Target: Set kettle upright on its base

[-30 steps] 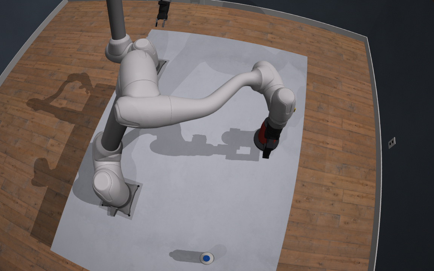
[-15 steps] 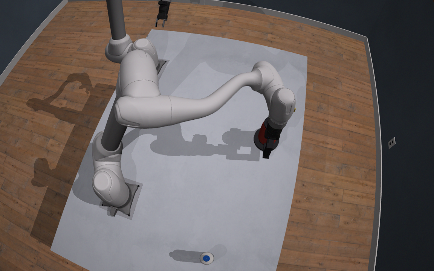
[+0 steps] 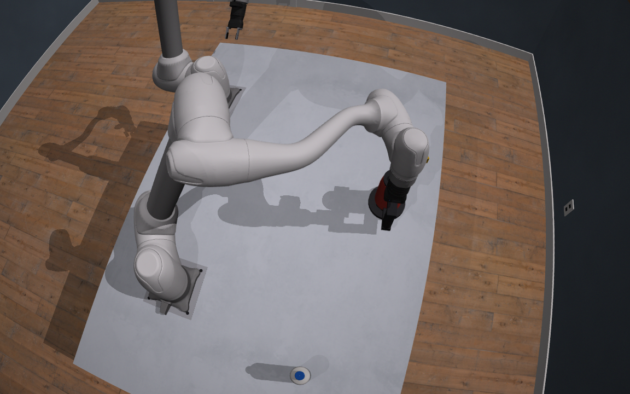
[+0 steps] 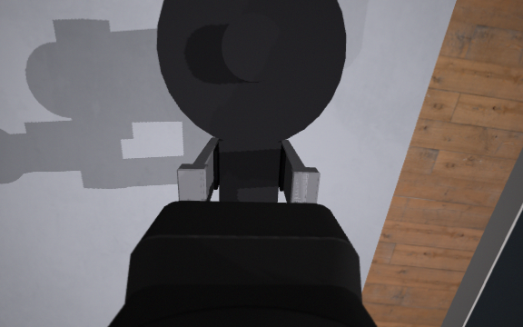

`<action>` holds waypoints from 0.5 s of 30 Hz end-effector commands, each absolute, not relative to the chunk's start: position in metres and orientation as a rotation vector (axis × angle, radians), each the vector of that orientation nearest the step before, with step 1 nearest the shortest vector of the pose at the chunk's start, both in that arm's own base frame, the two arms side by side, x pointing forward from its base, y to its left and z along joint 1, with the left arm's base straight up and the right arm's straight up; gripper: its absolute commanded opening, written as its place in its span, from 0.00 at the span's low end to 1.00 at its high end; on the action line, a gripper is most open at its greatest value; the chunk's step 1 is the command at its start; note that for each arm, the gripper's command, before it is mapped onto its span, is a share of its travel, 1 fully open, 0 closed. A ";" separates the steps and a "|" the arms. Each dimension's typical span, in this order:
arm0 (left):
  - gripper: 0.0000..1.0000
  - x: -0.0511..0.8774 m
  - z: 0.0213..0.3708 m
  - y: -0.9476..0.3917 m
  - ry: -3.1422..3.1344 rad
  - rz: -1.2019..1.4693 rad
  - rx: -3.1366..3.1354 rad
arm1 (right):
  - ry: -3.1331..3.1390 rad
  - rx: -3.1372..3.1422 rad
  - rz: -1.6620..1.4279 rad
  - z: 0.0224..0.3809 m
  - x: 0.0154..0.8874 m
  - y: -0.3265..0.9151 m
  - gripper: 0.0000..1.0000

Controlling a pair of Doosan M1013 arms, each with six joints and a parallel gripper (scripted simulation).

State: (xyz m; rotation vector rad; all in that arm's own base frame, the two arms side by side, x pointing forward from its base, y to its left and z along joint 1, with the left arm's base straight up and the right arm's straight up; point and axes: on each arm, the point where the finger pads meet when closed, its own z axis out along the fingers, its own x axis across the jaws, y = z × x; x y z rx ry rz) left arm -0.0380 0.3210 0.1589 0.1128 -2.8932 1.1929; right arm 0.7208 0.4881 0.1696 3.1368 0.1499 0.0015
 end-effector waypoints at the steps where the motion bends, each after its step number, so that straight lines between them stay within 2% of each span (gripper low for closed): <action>1: 1.00 -0.040 0.159 0.322 -2.889 1.197 0.107 | 0.148 3.141 0.001 0.167 0.720 0.491 0.00; 15: 1.00 -0.040 0.159 0.322 -2.889 1.197 0.107 | 0.148 3.141 0.000 0.165 0.720 0.491 0.00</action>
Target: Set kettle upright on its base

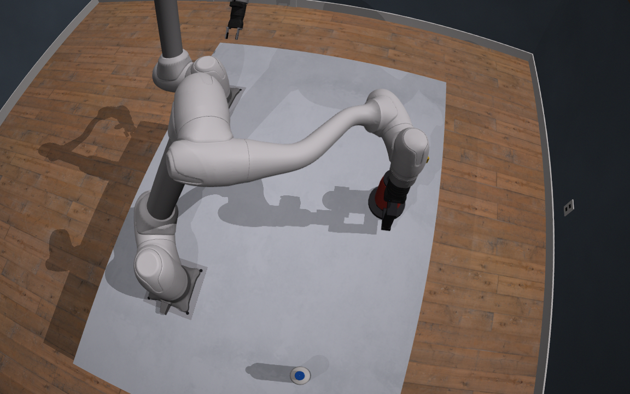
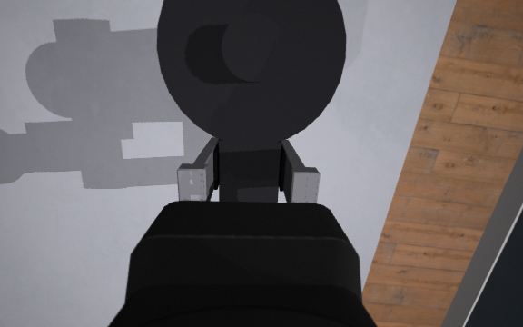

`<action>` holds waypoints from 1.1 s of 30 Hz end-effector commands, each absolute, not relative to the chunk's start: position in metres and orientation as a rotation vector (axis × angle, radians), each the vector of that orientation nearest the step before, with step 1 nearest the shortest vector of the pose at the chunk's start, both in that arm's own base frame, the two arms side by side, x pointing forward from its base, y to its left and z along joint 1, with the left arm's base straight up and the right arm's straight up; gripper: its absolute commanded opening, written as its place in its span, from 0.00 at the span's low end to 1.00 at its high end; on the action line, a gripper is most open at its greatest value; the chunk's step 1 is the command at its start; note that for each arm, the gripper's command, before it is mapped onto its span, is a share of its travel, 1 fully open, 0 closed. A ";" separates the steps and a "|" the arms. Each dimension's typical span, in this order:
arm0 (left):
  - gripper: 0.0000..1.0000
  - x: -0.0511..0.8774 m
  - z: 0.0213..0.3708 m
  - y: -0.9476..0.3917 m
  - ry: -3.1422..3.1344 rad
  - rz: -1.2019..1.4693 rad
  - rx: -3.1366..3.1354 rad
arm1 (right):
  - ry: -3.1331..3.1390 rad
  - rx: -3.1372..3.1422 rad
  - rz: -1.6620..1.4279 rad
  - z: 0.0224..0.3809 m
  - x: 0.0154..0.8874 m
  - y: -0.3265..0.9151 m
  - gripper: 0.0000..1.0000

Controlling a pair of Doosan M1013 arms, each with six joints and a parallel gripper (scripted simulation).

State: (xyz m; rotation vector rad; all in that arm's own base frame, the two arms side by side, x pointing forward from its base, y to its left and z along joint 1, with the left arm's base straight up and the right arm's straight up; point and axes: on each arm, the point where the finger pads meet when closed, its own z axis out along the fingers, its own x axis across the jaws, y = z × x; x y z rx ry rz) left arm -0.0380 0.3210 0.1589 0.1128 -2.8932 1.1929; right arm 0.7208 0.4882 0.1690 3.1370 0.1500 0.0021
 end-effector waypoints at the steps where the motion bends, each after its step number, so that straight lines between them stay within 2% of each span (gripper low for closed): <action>1: 1.00 -0.040 0.159 0.322 -2.889 1.197 0.107 | 0.148 3.141 0.000 0.164 0.720 0.491 0.00; 33: 1.00 -0.040 0.159 0.322 -2.889 1.197 0.107 | 0.148 3.141 0.001 0.161 0.720 0.491 0.00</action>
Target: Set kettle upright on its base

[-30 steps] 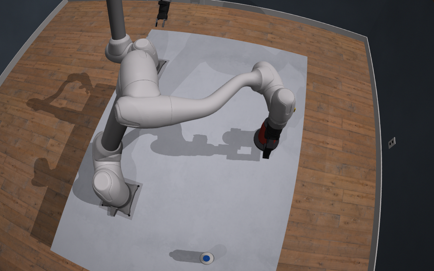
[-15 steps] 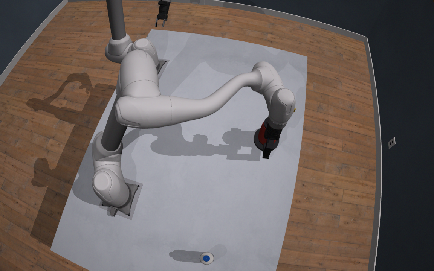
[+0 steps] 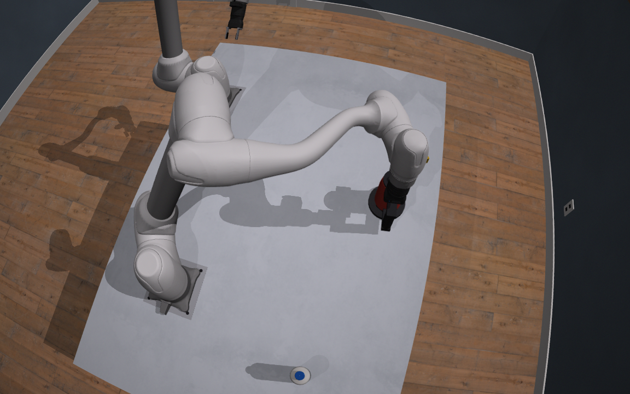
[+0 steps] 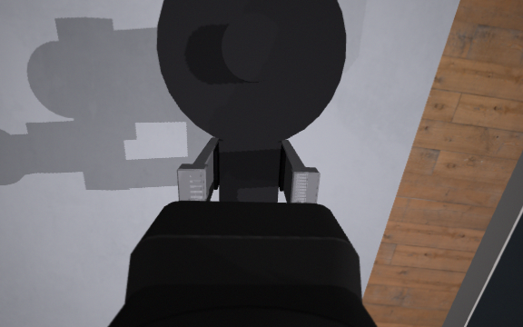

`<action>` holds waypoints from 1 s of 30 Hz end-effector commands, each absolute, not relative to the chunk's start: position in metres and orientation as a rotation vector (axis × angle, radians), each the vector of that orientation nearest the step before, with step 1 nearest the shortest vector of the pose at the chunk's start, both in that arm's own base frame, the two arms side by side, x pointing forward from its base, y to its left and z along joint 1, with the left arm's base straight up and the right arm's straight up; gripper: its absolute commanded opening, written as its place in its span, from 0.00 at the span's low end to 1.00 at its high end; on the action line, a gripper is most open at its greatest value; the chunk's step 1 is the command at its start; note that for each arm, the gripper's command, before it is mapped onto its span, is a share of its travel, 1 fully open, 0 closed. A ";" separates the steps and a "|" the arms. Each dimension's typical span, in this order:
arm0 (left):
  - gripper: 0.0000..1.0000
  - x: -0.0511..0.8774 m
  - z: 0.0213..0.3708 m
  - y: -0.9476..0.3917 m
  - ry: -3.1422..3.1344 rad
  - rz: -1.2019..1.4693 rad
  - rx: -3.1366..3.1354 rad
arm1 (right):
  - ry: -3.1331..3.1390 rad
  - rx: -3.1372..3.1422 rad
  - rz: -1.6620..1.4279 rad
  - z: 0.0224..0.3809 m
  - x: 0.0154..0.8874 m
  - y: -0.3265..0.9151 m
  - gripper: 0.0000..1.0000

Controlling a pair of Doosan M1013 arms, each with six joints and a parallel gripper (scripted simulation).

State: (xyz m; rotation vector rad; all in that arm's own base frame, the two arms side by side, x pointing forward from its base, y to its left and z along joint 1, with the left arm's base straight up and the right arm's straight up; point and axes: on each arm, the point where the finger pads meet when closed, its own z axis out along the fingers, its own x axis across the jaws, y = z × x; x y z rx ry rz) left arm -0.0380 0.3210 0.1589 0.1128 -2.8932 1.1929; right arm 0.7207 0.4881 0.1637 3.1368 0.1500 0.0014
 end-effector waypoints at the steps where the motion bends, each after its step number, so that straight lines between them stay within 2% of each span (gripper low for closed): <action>1: 1.00 -0.040 0.159 0.322 -2.889 1.197 0.107 | 0.148 3.141 0.001 0.161 0.720 0.491 0.00; 30: 1.00 -0.040 0.159 0.322 -2.889 1.197 0.107 | 0.148 3.141 0.001 0.158 0.720 0.491 0.00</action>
